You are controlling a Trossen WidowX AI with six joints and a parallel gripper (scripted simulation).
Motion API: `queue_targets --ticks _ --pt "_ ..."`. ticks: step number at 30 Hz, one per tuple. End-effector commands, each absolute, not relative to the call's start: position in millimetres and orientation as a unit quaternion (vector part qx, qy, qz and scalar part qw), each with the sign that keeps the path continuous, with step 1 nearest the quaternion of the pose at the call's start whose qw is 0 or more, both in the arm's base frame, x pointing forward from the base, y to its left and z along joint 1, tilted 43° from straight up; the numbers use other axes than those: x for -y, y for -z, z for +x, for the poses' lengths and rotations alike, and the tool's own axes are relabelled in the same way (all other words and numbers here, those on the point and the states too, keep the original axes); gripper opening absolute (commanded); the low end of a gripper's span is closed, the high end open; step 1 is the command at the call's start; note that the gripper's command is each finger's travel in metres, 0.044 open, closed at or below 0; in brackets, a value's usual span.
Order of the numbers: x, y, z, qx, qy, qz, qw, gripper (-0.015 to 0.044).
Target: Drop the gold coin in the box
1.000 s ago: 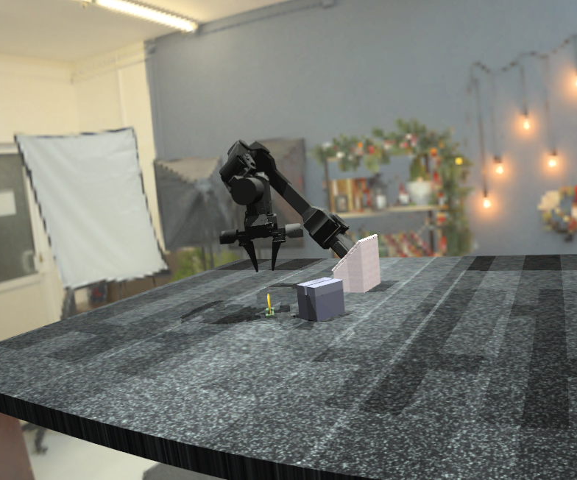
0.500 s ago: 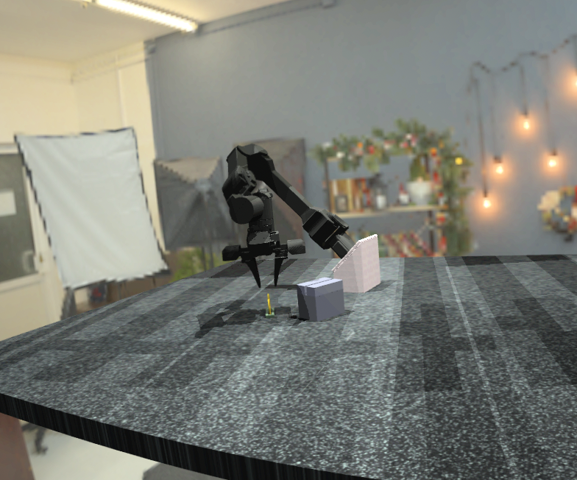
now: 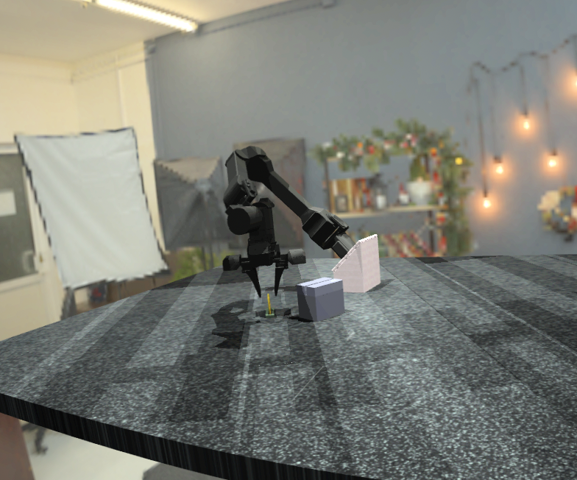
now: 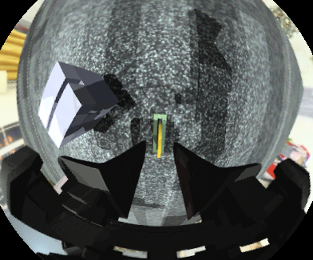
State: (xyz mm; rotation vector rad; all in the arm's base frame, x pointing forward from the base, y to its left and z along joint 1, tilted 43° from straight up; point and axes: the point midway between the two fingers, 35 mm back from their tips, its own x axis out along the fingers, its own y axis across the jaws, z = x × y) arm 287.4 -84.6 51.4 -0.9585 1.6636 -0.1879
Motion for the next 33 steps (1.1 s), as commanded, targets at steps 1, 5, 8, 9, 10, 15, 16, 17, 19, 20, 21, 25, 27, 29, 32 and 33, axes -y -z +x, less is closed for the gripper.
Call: queue_targets --ticks 1,5,8,9,10,15,16,17,19,20,21,25,27,29,32,33 --pt "91 -44 285 -0.711 0.080 -0.411 0.565 0.0161" --pt "96 -40 285 -0.711 0.080 -0.411 0.564 0.0161" --pt "99 -37 284 -0.711 0.080 -0.411 0.564 0.0161" --pt "100 -35 284 -0.711 0.080 -0.412 0.564 0.0161" --pt "101 -34 284 -0.711 0.080 -0.412 0.564 0.0161" --pt "107 -29 283 -0.711 0.080 -0.412 0.564 0.0161" --pt "107 -28 283 -0.711 0.080 -0.412 0.564 0.0161" --pt "108 -28 283 -0.711 0.081 -0.412 0.564 0.0161" --pt "108 -27 283 -0.711 0.081 -0.412 0.564 0.0134" --pt "108 -27 283 -0.711 0.081 -0.412 0.564 0.0108" --pt "108 -27 283 -0.711 0.081 -0.412 0.564 0.0082" --pt "108 -27 283 -0.711 0.081 -0.412 0.564 0.0000" --pt "108 -27 283 -0.711 0.081 -0.412 0.564 0.0000" --pt "108 -27 283 -0.711 0.081 -0.412 0.564 0.0000" --pt "108 -27 283 -0.711 0.081 -0.412 0.564 0.0000" --pt "108 -27 283 -0.711 0.081 -0.412 0.564 0.0000"
